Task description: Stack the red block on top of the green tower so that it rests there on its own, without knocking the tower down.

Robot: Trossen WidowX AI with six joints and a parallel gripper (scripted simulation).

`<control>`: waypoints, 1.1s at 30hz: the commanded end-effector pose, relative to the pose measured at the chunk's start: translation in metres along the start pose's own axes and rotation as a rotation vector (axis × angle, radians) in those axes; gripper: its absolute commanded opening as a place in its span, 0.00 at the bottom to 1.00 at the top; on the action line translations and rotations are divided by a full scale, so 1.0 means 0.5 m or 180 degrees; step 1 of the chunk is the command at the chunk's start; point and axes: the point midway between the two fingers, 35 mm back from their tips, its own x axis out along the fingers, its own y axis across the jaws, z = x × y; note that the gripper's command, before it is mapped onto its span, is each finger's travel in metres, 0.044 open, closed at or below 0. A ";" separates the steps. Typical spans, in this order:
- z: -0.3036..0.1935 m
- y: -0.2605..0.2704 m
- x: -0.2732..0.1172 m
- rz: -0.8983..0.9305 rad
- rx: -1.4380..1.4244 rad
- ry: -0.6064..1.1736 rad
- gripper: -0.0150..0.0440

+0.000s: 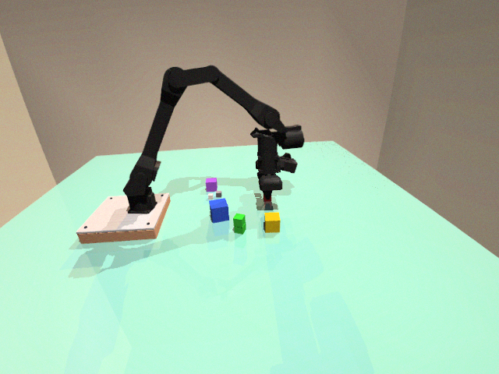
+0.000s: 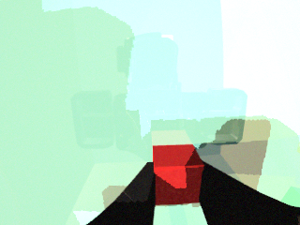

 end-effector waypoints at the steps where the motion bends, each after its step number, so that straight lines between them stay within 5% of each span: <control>1: -0.001 0.001 -0.006 0.0009 0.0016 0.0006 0.25; 24: 0.001 -0.001 -0.225 0.0008 0.0015 0.0005 0.25; 33: -0.001 -0.004 -0.236 0.0007 0.0016 0.0005 0.25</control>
